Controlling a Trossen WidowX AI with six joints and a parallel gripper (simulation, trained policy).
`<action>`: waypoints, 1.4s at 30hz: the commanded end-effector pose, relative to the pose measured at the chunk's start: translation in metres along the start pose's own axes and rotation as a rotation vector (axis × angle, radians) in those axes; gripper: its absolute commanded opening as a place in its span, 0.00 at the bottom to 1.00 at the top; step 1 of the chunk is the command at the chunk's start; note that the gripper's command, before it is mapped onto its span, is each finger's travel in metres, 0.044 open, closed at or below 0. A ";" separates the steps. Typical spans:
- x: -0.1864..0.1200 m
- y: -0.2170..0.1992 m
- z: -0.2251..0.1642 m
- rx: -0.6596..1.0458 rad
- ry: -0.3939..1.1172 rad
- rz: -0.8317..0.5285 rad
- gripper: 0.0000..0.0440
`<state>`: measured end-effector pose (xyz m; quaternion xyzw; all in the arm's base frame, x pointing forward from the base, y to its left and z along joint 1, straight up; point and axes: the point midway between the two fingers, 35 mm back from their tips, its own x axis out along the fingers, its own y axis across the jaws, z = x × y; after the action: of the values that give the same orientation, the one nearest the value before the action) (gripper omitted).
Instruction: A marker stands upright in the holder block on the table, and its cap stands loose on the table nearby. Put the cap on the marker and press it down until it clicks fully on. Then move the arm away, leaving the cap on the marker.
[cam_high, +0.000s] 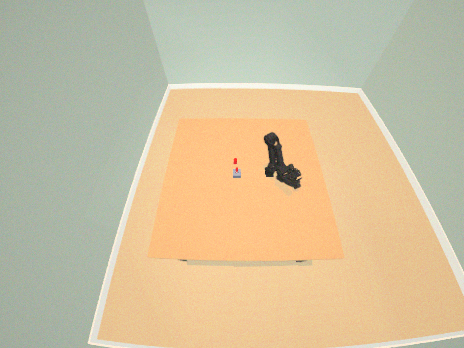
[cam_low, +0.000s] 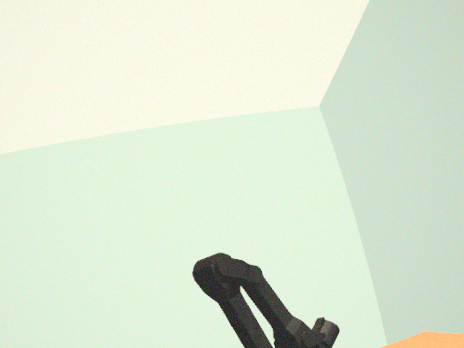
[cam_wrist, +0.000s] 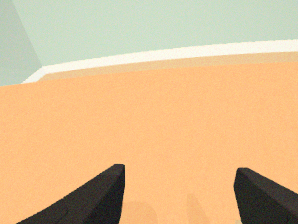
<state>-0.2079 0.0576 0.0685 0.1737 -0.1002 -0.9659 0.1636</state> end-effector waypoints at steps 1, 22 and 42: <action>-0.007 -0.013 0.008 -0.017 0.005 -0.056 0.52; -0.053 -0.057 0.037 -0.030 0.046 -0.292 0.64; -0.107 -0.078 0.054 -0.014 0.093 -0.496 0.73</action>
<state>-0.1617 0.1679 0.1249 0.2307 -0.0488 -0.9702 -0.0554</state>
